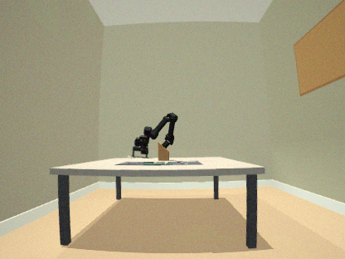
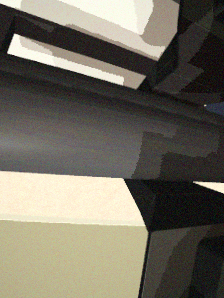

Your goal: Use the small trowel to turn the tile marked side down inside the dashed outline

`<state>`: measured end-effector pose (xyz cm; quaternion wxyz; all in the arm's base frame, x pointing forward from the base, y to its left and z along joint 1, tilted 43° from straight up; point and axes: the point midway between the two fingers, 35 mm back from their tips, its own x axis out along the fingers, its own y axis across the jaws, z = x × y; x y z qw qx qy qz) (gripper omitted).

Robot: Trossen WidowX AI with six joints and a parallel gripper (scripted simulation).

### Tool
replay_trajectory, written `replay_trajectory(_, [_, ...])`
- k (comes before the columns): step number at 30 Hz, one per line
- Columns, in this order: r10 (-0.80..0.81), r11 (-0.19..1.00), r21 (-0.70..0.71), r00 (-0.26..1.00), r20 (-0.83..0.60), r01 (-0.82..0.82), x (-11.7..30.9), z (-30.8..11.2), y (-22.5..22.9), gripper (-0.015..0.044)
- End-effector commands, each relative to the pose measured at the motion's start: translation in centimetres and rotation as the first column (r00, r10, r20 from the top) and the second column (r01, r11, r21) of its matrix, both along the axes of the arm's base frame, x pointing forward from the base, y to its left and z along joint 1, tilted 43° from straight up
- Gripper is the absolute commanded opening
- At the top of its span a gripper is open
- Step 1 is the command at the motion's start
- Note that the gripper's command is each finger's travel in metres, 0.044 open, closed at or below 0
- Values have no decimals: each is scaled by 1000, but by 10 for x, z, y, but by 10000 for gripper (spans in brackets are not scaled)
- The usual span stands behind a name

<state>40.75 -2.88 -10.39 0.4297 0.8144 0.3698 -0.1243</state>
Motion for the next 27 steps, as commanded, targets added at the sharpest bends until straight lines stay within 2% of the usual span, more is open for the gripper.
replay_trajectory(1, [-1,1000,-8,1000,19,2,4,0,-1,0])
replay_trajectory(27, [-2,1000,-6,1000,19,2,5,-25,26,0])
